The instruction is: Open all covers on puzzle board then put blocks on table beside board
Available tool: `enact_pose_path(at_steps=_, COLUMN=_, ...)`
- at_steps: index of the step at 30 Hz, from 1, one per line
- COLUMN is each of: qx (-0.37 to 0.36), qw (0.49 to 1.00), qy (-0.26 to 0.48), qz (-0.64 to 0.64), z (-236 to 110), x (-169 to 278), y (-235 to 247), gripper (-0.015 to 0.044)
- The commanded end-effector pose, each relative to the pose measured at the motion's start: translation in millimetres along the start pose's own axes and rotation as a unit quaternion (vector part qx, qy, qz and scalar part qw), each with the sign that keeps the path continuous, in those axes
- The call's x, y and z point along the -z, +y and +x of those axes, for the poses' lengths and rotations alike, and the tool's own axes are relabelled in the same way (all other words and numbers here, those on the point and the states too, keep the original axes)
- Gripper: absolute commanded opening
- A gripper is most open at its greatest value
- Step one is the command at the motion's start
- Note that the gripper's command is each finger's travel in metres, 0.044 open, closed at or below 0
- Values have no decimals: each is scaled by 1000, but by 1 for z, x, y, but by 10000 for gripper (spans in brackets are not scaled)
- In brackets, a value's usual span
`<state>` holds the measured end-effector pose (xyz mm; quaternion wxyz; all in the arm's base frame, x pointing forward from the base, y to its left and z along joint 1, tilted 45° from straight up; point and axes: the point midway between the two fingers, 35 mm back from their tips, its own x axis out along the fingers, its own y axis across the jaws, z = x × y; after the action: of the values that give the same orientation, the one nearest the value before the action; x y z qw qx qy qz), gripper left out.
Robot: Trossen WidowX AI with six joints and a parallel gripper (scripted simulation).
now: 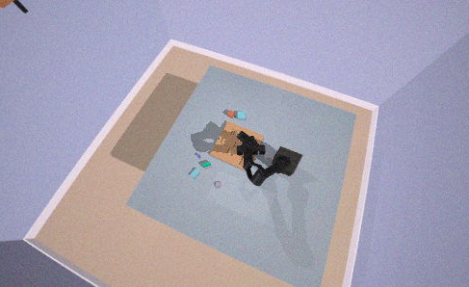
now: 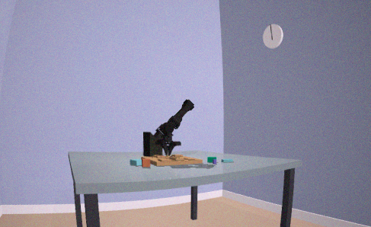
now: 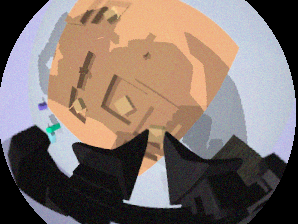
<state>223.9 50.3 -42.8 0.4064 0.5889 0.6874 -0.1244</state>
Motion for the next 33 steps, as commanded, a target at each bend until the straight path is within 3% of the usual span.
enact_pose_path(at_steps=1, qx=0, qw=1000, qy=-3, qz=-4, z=-6, x=-1, y=2, gripper=80)
enact_pose_path(at_steps=33, qx=0, qw=1000, qy=-3, qz=-2, z=-58, x=-2, y=1, gripper=80)
